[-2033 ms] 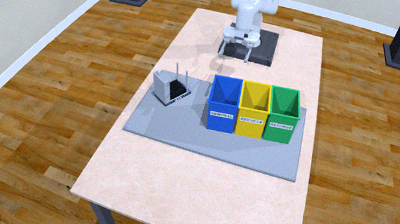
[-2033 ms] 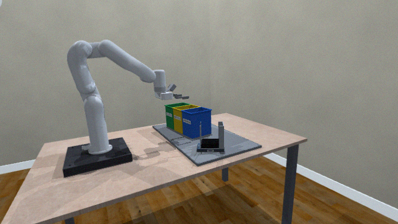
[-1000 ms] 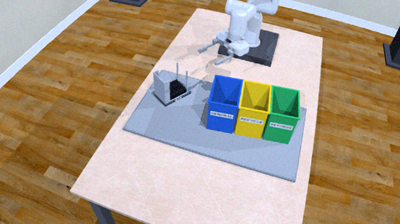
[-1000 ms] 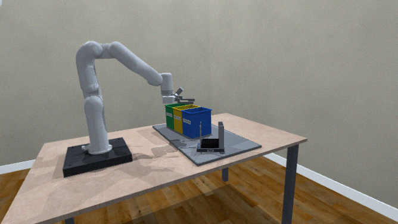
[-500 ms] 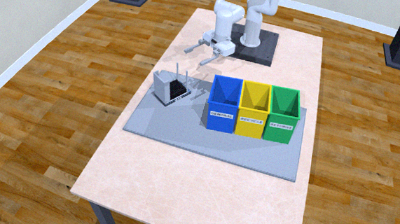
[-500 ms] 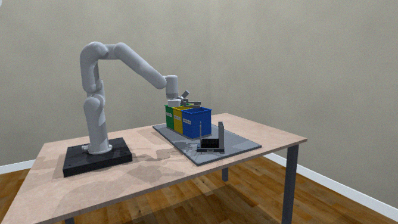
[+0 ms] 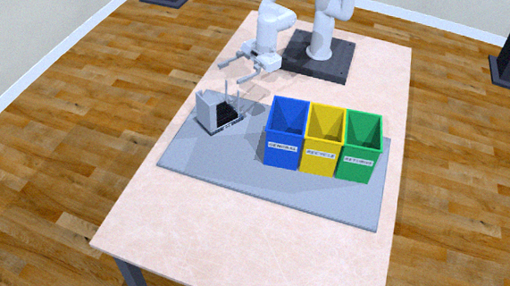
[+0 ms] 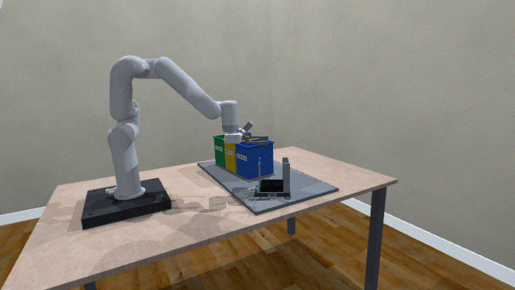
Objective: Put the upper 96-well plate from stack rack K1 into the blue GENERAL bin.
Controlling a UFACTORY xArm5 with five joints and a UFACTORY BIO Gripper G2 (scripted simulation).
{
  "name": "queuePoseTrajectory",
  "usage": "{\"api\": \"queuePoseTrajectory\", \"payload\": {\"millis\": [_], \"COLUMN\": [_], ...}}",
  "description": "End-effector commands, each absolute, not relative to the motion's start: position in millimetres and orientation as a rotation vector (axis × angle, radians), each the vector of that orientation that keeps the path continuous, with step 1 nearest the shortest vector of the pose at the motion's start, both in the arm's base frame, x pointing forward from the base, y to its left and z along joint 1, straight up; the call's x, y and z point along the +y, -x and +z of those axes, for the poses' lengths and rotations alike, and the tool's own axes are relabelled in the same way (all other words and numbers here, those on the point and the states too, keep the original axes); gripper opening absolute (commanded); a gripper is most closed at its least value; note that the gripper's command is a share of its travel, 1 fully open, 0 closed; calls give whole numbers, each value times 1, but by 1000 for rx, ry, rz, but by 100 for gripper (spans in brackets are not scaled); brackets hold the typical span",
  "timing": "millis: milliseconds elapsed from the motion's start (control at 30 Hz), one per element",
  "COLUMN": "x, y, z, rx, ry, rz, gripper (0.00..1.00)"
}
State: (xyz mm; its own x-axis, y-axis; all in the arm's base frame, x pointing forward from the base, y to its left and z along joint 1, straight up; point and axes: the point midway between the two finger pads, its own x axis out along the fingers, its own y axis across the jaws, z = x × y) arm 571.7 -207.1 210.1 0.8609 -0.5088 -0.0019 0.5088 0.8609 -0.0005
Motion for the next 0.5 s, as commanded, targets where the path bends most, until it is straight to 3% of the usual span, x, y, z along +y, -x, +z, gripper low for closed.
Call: {"api": "queuePoseTrajectory", "payload": {"millis": [0, 467], "x": [-229, -245], "y": [-578, -581], "z": [206, 203], "rx": [0, 0], "ry": [-2, -2], "rz": [-533, -533], "gripper": [37, 37]}}
